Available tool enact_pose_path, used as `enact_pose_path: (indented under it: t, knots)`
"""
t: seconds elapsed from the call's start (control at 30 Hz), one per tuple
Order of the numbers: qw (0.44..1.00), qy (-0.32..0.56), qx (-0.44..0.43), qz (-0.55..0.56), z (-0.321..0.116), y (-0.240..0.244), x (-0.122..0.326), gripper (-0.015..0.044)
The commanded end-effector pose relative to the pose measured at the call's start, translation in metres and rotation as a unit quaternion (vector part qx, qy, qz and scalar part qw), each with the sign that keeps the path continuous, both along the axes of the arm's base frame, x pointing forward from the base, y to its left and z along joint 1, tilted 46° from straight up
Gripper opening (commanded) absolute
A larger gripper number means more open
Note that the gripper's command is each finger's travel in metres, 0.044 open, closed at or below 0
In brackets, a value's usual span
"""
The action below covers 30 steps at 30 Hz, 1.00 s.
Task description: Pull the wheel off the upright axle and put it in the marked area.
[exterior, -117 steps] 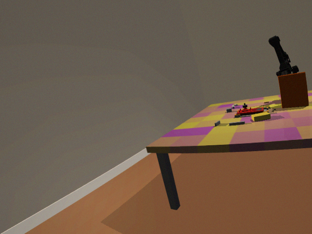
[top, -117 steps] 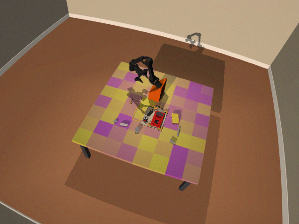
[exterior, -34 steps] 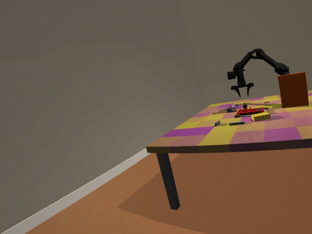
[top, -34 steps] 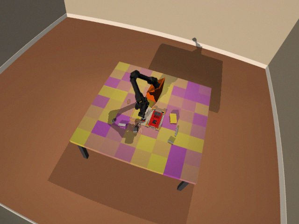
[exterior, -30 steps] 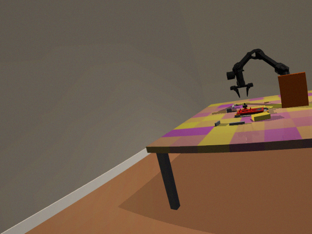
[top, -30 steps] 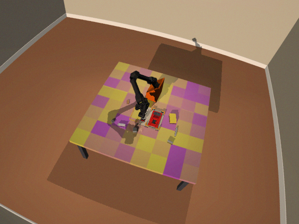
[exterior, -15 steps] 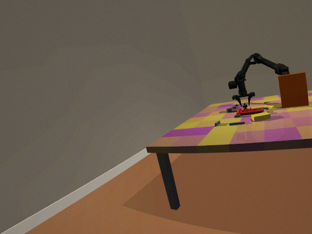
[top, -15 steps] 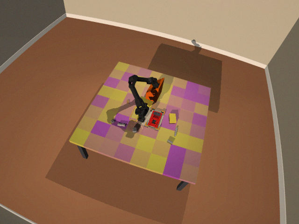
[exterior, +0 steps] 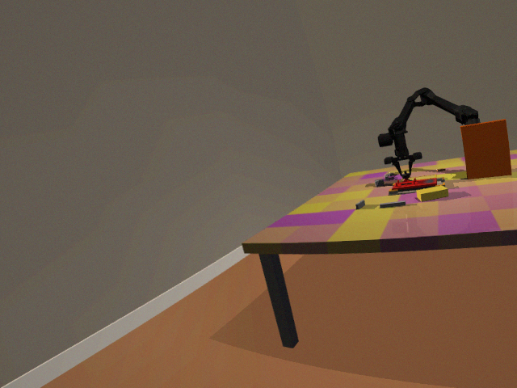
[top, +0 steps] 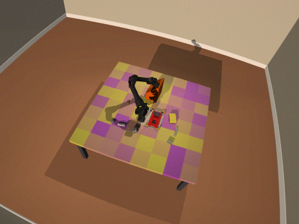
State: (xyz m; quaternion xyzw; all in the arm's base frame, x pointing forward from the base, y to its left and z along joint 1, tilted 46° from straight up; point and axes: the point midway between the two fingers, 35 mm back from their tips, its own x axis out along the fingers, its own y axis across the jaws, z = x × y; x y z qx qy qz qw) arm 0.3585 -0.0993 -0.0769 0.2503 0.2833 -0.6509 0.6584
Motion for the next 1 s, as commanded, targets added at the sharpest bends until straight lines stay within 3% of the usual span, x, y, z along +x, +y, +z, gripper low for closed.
enact_pose_path:
  t: [0.0,0.23,0.97]
  knots:
    - [1.000,-0.001,0.000,-0.002,0.0000,-0.0001,0.0000,0.0167]
    - [1.000,-0.001,0.000,-0.001,0.0010,0.0010,0.0000,0.0000]
    - [1.000,-0.001,0.000,0.000,0.0059,0.0063,0.0004,0.0000]
